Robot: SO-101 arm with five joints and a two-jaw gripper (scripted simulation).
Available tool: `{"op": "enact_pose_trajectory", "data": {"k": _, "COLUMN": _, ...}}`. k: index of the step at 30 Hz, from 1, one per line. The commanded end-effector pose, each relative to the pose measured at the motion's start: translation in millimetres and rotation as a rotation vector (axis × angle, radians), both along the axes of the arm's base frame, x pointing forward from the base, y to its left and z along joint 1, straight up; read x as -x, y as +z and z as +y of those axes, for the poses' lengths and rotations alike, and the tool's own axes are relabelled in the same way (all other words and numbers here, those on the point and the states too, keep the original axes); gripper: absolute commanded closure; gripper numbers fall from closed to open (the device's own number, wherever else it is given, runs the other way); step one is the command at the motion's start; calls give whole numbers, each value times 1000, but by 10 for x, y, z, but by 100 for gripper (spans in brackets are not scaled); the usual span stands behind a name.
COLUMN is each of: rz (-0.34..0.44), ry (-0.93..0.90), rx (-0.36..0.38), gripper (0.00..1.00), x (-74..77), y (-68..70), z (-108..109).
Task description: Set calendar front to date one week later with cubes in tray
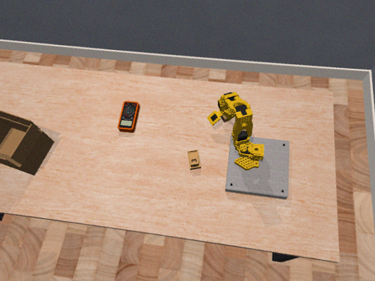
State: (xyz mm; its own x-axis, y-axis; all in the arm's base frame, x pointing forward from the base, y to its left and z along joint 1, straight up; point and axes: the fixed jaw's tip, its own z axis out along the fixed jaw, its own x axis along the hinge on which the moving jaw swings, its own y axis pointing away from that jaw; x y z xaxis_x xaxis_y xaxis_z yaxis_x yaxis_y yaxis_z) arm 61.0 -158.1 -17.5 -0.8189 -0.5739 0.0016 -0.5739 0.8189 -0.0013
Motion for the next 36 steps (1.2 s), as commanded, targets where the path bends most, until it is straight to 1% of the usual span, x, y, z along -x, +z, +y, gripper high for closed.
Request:
{"op": "enact_pose_trajectory", "data": {"k": 1, "rz": 6, "ry": -3, "rx": -18, "gripper": 98, "x": -6, "y": -13, "z": 25}}
{"op": "enact_pose_trajectory", "data": {"k": 6, "rz": 6, "ry": -3, "rx": -18, "gripper": 100, "x": -6, "y": -13, "z": 25}}
{"op": "enact_pose_trajectory", "data": {"k": 13, "rz": 6, "ry": -3, "rx": -18, "gripper": 100, "x": -6, "y": -12, "z": 25}}
{"op": "enact_pose_trajectory", "data": {"k": 17, "rz": 6, "ry": -3, "rx": -18, "gripper": 100, "x": -7, "y": 15, "z": 21}}
{"op": "enact_pose_trajectory", "data": {"k": 21, "rz": 6, "ry": -3, "rx": -18, "gripper": 100, "x": -9, "y": 88, "z": 14}}
{"op": "enact_pose_trajectory", "data": {"k": 26, "rz": 6, "ry": -3, "rx": -18, "gripper": 100, "x": -9, "y": 232, "z": 9}}
{"op": "enact_pose_trajectory", "data": {"k": 28, "rz": 6, "ry": -3, "rx": -18, "gripper": 100, "x": -9, "y": 232, "z": 9}}
{"op": "enact_pose_trajectory", "data": {"k": 33, "rz": 6, "ry": -3, "rx": -18, "gripper": 100, "x": -3, "y": 378, "z": 18}}
{"op": "enact_pose_trajectory", "data": {"k": 36, "rz": 6, "ry": -3, "rx": -18, "gripper": 100, "x": 1, "y": 440, "z": 26}}
